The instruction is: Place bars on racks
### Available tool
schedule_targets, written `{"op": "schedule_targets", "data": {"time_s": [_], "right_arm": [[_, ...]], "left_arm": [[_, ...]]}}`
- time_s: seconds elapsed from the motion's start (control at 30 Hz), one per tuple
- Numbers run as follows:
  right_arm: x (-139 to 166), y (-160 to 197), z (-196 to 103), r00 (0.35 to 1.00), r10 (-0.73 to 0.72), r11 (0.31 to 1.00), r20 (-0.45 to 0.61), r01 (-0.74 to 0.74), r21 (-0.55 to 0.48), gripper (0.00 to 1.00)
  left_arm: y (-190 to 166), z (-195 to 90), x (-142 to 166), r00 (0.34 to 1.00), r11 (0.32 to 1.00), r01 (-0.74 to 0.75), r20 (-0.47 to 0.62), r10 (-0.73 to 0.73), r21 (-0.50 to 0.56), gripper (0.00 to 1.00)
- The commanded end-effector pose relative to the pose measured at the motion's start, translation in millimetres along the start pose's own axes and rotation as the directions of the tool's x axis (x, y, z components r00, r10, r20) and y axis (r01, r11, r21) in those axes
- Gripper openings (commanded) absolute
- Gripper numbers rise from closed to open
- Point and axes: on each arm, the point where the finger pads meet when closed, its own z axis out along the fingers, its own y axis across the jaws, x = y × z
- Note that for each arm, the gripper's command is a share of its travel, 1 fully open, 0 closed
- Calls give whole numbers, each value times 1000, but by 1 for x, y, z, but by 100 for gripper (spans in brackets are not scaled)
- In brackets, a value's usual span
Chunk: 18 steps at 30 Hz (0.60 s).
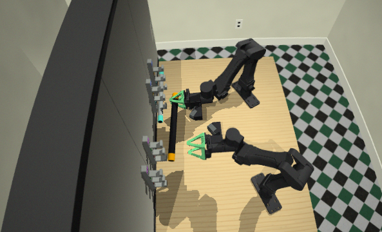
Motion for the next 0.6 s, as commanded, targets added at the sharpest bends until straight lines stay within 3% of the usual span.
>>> {"op": "schedule_targets", "data": {"time_s": [0.0, 0.57], "right_arm": [[-2, -36, 3, 995, 99, 990, 7, -99, 101, 0], [-2, -34, 3, 995, 99, 990, 7, -99, 101, 0]], "left_arm": [[6, -1, 7, 1000, 1000, 13, 4, -13, -13, 100], [6, 4, 21, 1000, 1000, 13, 4, -13, -13, 100]]}}
